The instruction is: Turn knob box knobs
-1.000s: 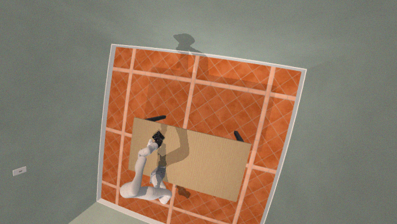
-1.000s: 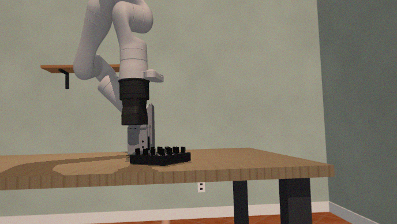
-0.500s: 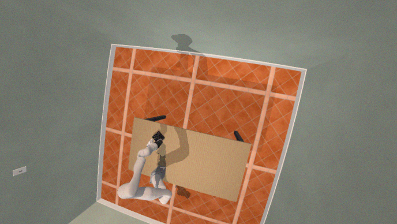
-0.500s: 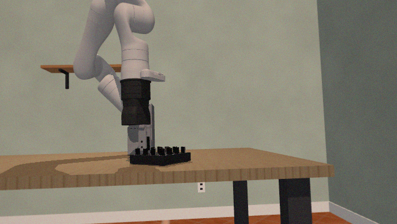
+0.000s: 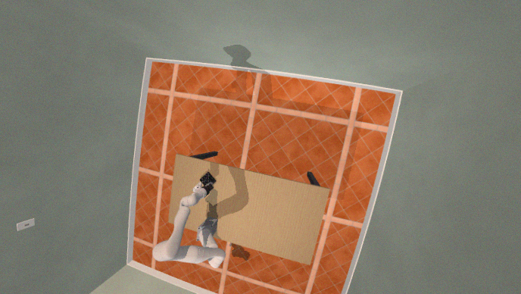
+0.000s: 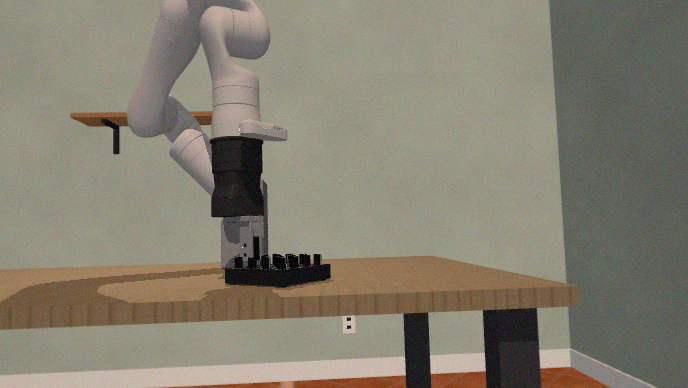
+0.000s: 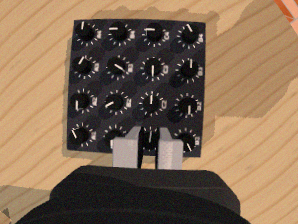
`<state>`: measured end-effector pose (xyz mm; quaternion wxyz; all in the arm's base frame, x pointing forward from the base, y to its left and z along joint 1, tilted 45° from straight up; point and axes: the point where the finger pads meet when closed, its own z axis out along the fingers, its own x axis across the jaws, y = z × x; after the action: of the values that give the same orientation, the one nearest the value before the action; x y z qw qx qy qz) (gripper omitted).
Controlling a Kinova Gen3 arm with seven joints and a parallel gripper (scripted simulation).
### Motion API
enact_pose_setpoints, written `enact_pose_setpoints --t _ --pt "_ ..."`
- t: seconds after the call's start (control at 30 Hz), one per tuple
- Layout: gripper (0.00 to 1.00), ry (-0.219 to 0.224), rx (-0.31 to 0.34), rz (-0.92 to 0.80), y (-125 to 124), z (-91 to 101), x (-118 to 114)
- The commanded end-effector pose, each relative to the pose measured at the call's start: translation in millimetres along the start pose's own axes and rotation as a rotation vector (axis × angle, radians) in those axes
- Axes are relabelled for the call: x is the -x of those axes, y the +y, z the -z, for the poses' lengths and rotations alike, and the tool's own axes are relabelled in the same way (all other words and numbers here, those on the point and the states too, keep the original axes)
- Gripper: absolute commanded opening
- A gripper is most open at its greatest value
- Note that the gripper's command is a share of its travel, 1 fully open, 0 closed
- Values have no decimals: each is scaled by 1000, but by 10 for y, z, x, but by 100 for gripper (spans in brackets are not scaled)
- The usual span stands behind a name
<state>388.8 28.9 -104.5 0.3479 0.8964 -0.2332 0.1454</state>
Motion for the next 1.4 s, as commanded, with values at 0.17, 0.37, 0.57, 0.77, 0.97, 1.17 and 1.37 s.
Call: enact_pose_setpoints --t 0.17,0.37,0.57,0.77,0.97,1.17,1.37 --pt "30 5 3 -44 23 -11 -9" --pt "30 5 3 -50 23 -10 -9" --pt "30 5 3 -50 23 -10 -9" --pt "30 5 3 -50 23 -10 -9" --pt "46 5 3 -50 23 -10 -9" --pt "46 5 3 -50 23 -10 -9" --pt "46 5 3 -50 23 -10 -9"
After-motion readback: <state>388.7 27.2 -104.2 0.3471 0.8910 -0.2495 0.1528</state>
